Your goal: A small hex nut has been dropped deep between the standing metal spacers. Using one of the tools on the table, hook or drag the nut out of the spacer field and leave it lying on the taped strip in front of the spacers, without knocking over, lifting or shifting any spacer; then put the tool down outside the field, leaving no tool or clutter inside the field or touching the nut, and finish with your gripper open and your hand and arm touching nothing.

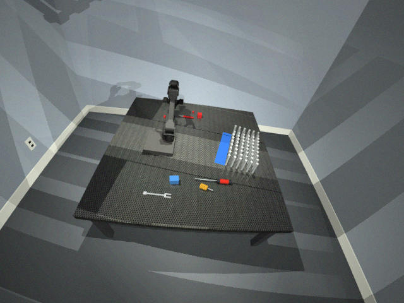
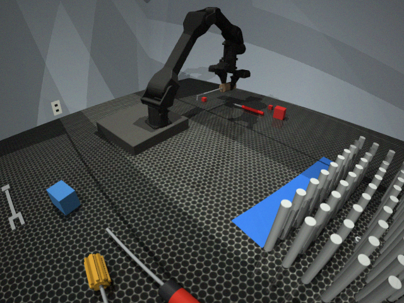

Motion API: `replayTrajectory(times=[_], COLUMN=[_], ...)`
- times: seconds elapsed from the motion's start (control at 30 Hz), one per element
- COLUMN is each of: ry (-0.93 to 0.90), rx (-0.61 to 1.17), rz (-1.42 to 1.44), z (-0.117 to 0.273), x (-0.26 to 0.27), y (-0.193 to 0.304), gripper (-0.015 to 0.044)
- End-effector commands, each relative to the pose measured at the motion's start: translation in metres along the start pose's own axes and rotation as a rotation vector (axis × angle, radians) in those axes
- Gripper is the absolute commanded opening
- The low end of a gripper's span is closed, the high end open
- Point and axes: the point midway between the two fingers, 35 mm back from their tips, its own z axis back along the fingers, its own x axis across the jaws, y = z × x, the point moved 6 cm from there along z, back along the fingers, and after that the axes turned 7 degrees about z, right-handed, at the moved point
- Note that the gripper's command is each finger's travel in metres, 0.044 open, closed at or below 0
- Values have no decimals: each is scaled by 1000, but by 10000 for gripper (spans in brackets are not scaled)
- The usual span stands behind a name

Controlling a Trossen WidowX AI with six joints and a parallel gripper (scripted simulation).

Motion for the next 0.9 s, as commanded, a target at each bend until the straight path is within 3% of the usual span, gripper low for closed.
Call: replayTrajectory(times=[0.0, 0.87], ry=[0, 6], rx=[8, 6], rz=[-5, -823], z=[14, 10], x=[0, 0], y=[-1, 0], gripper=[0, 0])
